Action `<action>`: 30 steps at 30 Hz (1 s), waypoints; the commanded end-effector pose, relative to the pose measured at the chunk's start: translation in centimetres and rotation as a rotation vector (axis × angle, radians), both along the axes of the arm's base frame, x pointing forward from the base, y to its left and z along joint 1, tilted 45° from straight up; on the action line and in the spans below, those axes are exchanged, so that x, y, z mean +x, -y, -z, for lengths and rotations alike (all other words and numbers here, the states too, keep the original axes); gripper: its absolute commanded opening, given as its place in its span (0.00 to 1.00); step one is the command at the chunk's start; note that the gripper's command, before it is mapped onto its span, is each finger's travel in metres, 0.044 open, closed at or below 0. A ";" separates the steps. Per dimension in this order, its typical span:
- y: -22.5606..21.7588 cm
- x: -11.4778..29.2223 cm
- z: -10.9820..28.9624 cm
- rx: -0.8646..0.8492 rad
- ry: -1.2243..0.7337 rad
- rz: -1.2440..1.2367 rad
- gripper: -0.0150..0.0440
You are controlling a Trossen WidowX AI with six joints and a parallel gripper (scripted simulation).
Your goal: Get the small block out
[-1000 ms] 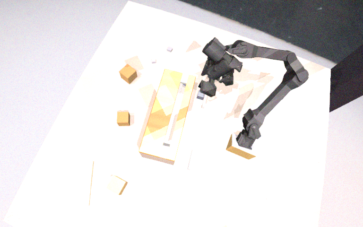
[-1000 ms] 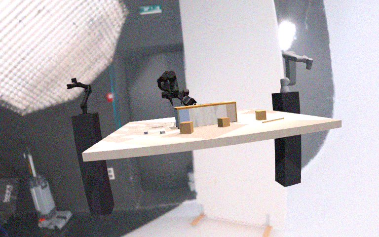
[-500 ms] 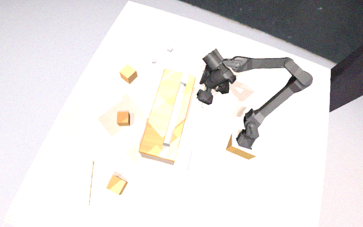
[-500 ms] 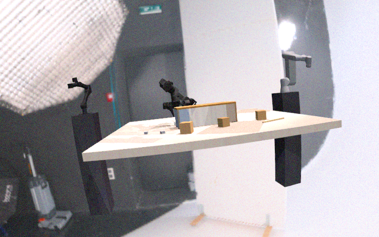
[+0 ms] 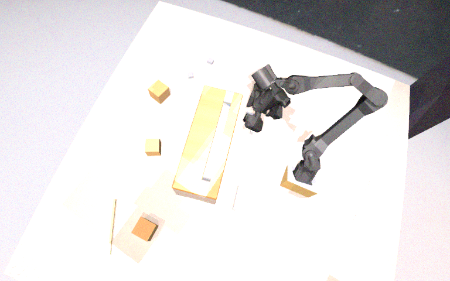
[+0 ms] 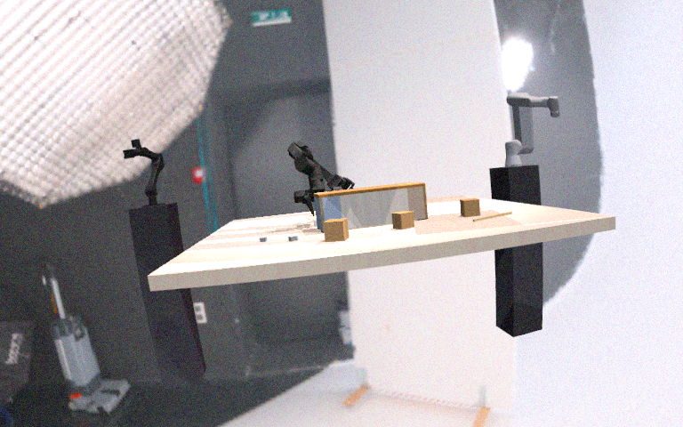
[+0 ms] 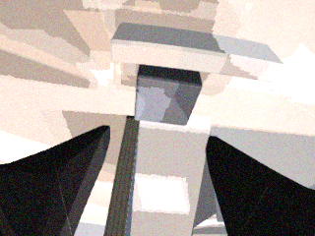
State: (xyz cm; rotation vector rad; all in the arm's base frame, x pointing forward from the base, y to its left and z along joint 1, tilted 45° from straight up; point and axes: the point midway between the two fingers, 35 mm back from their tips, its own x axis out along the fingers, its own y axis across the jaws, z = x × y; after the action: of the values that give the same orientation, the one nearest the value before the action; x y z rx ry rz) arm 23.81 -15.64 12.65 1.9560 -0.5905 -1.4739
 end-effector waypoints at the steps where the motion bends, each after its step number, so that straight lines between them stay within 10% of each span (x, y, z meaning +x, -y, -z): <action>1: 0.4 -0.1 0.6 0.002 -0.002 -0.005 0.74; 19: 2.2 -0.9 2.4 -0.004 -0.001 -0.006 0.74; 30: 2.2 -0.9 2.4 -0.004 -0.001 -0.006 0.35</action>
State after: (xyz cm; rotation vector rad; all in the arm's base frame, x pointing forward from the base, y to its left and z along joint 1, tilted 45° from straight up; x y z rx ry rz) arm 22.86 -17.81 10.31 1.9524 -0.5910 -1.4704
